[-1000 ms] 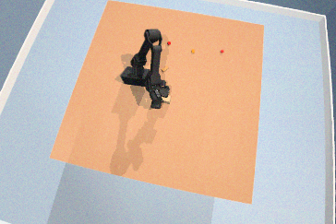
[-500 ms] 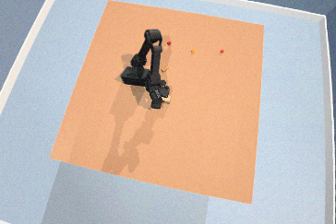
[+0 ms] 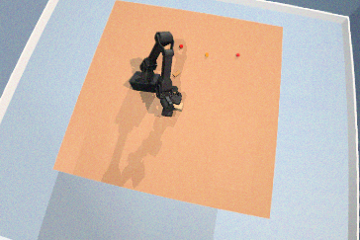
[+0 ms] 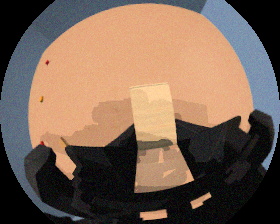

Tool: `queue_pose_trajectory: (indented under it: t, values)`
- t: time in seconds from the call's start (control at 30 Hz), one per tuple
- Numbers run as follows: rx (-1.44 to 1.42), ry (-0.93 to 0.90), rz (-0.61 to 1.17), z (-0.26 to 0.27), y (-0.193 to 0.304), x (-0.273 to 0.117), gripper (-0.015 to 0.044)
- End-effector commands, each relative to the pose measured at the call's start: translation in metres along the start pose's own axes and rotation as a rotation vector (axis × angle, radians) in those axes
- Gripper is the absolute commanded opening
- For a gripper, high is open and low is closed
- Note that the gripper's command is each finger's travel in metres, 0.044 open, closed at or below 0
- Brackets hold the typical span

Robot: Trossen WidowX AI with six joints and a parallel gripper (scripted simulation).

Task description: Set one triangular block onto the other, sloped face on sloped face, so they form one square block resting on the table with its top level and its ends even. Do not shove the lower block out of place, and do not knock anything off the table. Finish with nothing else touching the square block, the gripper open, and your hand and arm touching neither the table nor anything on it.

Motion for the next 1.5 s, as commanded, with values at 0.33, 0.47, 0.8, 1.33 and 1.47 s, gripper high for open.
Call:
queue_pose_trajectory:
  t: [0.33,0.47,0.8,1.33,1.47]
  values:
    - [0.001,0.0,0.0,0.0,0.0,0.0,0.0157]
    - [0.001,0.0,0.0,0.0,0.0,0.0,0.0263]
    - [0.001,0.0,0.0,0.0,0.0,0.0,0.044]
    - [0.003,0.004,0.004,-0.001,0.0,-0.111,0.044]
    - [0.003,0.004,0.004,-0.001,0.0,-0.111,0.044]
Point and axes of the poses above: the point midway between the two fingers, 35 mm back from their tips, its own x axis out along the fingers, its own z axis across the jaws, y = z × x, the point moved 8 cm from there along -x, back along the fingers, and after that the axes turned 1 degree about -x, right-handed, at the moved point
